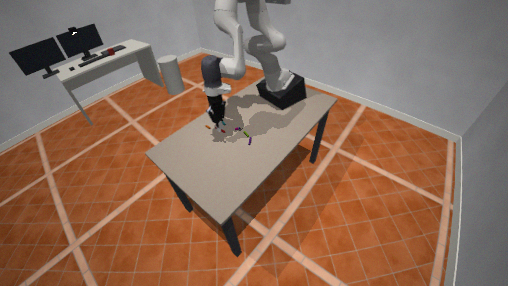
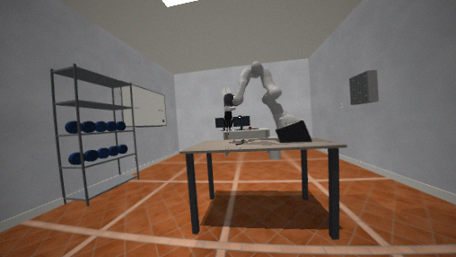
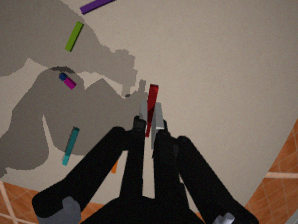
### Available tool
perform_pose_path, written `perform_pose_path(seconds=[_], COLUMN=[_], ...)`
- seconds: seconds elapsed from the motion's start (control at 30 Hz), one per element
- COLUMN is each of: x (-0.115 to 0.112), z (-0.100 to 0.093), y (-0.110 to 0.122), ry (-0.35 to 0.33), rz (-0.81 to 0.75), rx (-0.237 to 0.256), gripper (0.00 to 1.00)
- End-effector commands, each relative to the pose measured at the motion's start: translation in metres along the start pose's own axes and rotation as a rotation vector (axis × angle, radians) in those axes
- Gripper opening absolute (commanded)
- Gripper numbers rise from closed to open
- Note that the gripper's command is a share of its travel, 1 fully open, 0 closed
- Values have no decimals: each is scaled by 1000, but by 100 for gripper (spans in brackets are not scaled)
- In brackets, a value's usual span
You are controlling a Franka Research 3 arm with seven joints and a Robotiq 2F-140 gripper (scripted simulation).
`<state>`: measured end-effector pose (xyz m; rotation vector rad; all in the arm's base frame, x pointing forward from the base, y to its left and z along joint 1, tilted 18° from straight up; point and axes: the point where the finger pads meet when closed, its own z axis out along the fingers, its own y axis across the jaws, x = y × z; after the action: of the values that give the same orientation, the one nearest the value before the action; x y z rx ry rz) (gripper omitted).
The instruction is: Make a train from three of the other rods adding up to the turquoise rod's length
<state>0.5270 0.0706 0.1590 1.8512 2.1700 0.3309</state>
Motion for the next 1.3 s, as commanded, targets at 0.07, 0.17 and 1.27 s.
perform_pose_path(seconds=[0.07,0.17,1.27], x=[-2,-2,-1], z=[-7,-7,-10], y=[-15,-15,-21], ry=[-22,-22,-20], rz=[42,42,474], rx=[43,43,40], gripper=[3,3,3])
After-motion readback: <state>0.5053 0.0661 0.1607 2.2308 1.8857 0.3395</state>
